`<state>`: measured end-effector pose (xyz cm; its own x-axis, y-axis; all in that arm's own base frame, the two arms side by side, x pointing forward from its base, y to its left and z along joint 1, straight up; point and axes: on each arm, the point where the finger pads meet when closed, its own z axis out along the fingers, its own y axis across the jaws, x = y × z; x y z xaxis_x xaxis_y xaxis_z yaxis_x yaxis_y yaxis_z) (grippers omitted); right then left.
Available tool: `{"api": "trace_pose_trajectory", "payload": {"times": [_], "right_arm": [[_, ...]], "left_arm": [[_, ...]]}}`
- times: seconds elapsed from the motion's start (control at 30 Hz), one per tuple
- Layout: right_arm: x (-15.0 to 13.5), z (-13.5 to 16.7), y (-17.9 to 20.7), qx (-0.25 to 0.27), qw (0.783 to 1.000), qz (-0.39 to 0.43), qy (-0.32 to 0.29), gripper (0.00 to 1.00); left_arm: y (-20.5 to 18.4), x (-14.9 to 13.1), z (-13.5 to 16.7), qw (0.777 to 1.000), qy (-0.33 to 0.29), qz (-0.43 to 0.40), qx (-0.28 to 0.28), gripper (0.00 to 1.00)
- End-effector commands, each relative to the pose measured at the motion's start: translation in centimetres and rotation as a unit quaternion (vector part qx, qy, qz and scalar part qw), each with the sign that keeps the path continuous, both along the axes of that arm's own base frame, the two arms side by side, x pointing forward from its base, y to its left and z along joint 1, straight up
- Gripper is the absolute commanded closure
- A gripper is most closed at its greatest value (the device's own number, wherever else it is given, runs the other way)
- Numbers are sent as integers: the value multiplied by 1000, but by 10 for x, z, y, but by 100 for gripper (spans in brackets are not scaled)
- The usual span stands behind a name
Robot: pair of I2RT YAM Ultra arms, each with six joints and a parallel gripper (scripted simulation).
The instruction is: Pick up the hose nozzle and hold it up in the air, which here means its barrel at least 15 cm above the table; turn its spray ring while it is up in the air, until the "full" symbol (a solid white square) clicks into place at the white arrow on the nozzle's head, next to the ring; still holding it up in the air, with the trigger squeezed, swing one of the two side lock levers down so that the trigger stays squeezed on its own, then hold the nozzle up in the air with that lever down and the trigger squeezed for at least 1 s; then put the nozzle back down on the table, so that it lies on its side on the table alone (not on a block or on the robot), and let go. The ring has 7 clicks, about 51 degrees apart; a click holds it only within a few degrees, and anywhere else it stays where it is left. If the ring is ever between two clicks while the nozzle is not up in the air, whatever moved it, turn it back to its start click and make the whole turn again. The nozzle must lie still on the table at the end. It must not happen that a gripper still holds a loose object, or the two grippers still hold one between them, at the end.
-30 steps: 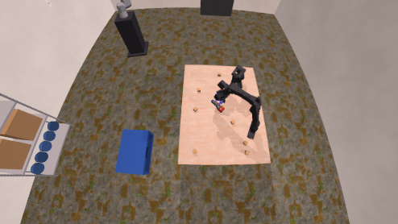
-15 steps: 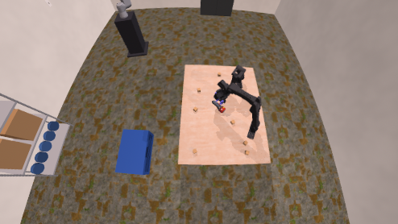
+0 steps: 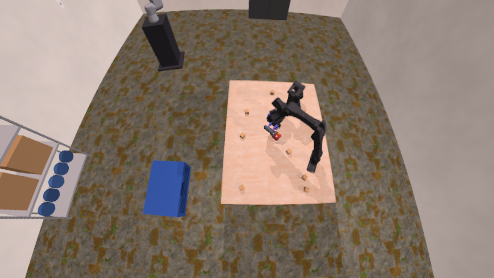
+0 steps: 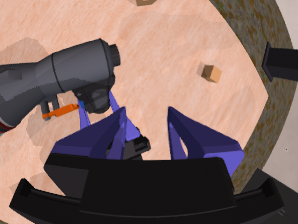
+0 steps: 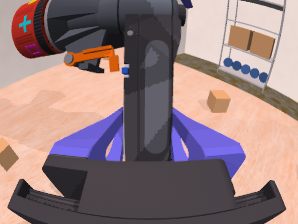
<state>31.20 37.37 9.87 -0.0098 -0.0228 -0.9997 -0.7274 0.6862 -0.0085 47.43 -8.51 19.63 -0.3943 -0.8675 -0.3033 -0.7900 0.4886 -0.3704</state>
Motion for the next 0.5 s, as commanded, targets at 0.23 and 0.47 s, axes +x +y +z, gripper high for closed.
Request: {"api": "trace_pose_trajectory", "payload": {"times": [0.23, 0.47], "right_arm": [[1, 55, 8, 77, 996, 5, -45, 65], [1, 55, 8, 77, 996, 5, -45, 65]], "left_arm": [[-1, -14, 36, 1000, -22, 1, 1, 63], [-1, -18, 39, 1000, -13, 2, 5, 63]]}}
